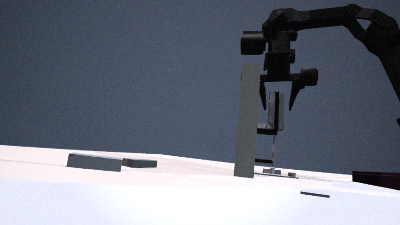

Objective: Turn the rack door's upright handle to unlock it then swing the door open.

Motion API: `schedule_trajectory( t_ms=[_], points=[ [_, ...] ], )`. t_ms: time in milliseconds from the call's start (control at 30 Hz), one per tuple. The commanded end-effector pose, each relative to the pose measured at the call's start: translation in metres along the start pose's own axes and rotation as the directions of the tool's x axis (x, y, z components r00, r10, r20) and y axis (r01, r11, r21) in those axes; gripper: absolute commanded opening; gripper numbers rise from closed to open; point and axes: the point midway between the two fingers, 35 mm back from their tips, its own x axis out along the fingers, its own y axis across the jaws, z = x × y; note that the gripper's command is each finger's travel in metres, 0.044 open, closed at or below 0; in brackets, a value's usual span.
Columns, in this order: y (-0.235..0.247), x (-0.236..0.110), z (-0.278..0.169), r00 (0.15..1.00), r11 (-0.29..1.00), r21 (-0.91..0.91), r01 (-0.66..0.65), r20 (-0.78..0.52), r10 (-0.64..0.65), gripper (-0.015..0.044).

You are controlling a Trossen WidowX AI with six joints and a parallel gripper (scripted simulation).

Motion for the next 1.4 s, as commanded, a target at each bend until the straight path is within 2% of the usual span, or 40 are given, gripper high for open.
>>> schedule_trajectory(
  t_ms=[0,133,500,1367],
  points=[
    [-0.0022,0.0015,0.0047,1.000,0.977,-0.215,0.007,0.008,-0.006,0.0285],
    [-0.0022,0.0015,0.0047,1.000,0.928,-0.372,0.008,0.008,-0.006,0.0285],
    [-0.0022,0.0015,0.0047,1.000,0.925,-0.379,0.008,0.008,-0.006,0.0285],
    [-0.0022,0.0015,0.0047,1.000,0.925,-0.379,0.008,0.008,-0.006,0.0112]
  ],
)
